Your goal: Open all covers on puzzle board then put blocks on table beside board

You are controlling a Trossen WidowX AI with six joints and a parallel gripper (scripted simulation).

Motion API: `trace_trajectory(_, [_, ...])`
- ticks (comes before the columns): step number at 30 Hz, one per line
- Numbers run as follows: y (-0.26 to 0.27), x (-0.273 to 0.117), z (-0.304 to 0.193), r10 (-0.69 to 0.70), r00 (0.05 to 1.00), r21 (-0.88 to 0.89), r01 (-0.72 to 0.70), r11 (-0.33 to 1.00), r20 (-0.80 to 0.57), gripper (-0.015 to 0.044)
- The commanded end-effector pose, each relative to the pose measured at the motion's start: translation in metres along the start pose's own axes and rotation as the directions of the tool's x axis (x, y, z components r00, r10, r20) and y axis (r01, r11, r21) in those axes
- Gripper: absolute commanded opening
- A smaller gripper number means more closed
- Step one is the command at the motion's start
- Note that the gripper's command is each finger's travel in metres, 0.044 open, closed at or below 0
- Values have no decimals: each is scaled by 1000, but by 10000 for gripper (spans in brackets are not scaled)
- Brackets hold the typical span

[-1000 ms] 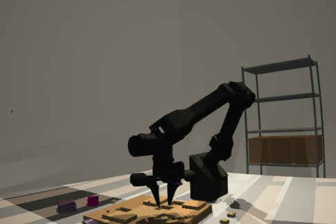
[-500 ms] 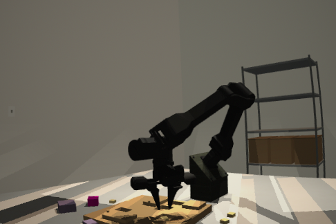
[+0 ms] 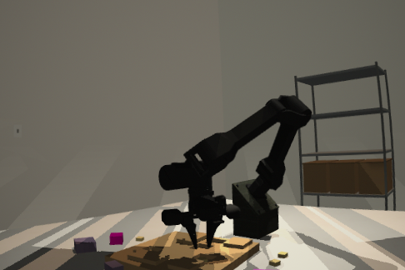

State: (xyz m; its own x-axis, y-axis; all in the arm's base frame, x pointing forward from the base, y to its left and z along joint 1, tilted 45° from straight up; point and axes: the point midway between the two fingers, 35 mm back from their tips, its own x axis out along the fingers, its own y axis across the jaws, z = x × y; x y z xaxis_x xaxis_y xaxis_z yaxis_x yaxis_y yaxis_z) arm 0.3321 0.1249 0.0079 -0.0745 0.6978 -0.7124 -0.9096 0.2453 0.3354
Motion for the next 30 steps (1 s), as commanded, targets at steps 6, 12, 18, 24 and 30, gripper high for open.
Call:
trace_trajectory(6, [0,7,0,3,1000,5,-3,1000,2,144])
trace_trajectory(12, [0,13,0,3,1000,5,-3,1000,2,144])
trace_trajectory(18, [0,19,0,3,1000,5,-3,1000,3,144])
trace_trajectory(24, [1,22,0,3,1000,5,-3,1000,3,144])
trace_trajectory(30, [1,22,0,3,1000,5,-3,1000,3,144])
